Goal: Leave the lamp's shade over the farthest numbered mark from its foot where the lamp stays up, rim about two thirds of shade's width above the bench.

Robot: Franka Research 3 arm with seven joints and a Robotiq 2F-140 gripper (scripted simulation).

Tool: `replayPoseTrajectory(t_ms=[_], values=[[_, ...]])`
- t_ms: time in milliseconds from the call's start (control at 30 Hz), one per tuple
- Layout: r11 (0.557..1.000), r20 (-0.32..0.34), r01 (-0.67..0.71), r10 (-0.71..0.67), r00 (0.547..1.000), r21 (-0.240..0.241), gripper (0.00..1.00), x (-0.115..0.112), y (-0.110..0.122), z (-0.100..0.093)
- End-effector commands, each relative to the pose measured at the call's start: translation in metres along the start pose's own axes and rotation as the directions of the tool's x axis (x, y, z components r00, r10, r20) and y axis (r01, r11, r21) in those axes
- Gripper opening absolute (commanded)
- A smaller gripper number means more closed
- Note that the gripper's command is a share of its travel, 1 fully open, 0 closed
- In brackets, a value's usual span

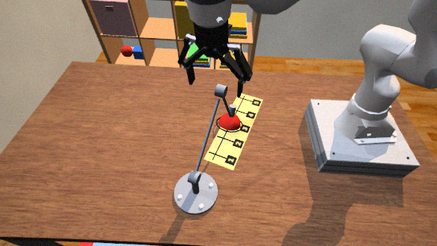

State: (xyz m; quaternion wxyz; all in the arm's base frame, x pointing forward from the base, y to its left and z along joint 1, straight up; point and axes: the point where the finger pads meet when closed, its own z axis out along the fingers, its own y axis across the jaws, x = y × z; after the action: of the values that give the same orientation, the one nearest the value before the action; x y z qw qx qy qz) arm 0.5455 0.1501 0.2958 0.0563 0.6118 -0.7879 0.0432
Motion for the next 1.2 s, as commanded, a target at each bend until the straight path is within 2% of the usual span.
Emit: replayPoseTrajectory(t_ms=[0,300,367,1167], values=[[1.0,0.006,-0.027,0.027,1.0,0.005,1.0,-0.003,-0.002,0.007],[1.0,0.009,-0.001,0.001,1.0,0.01,1.0,-0.007,-0.003,0.03],[1.0,0.009,-0.001,0.001,1.0,0.01,1.0,-0.007,-0.003,0.03],[1.0,-0.015,-0.025,0.025,1.0,-0.015,1.0,-0.007,0.006,0.088]])
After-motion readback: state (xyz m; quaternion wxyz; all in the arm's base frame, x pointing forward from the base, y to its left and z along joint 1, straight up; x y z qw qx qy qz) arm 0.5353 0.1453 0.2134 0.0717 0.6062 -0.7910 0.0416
